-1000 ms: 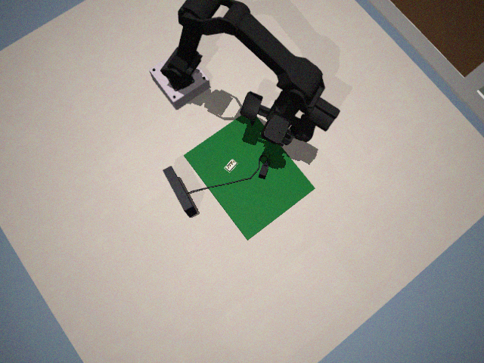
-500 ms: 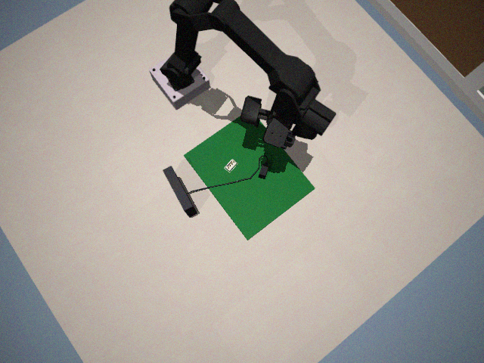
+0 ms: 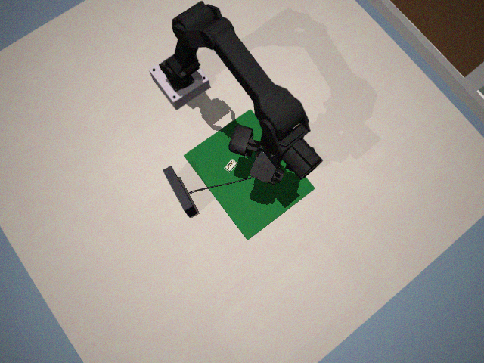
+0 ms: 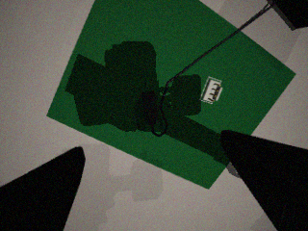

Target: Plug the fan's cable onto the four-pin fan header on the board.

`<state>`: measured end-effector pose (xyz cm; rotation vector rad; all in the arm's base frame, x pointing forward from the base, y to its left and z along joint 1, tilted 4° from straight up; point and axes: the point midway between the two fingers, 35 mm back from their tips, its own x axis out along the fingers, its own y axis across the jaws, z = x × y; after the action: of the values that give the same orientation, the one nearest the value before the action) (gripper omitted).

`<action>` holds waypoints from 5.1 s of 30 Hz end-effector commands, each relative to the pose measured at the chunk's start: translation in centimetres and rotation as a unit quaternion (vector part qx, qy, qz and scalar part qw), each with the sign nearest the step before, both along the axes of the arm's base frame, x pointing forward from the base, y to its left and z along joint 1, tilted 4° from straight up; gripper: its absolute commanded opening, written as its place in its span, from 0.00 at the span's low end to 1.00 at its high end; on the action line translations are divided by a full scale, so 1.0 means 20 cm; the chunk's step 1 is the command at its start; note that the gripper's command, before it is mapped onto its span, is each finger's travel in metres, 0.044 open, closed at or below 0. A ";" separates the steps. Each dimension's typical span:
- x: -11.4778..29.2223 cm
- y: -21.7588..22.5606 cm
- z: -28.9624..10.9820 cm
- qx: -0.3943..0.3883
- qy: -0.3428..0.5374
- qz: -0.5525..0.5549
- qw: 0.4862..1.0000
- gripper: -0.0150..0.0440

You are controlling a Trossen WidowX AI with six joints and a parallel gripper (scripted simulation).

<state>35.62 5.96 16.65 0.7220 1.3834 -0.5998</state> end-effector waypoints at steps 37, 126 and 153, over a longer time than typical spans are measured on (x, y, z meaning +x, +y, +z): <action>0.05 0.02 -0.65 0.001 0.010 0.004 1.000 1.00; -0.18 -0.20 -0.47 -0.070 -0.019 0.746 0.663 0.25; -0.30 -0.29 -0.49 -0.089 -0.031 0.960 0.263 0.25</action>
<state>29.72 0.41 6.60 -1.2911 1.0909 1.2386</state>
